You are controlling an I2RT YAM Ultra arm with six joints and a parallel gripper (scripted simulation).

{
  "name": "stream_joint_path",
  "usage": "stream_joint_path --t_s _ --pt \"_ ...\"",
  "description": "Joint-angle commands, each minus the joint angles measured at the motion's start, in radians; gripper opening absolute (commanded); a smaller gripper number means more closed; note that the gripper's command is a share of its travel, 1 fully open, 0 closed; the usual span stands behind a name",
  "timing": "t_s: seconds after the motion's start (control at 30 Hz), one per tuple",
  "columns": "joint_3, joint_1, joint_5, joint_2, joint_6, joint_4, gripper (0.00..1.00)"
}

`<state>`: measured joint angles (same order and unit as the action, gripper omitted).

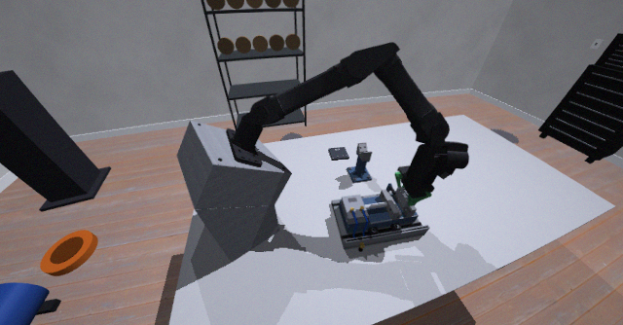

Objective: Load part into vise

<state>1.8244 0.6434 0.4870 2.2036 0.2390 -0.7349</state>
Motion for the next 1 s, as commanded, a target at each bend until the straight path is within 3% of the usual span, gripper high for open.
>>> stream_joint_path --t_s 0.0,0.97 --pt "-0.004 0.009 0.000 -0.031 -0.009 0.015 0.00" --pt "-0.025 0.002 -0.004 -0.033 -0.013 0.020 0.00"
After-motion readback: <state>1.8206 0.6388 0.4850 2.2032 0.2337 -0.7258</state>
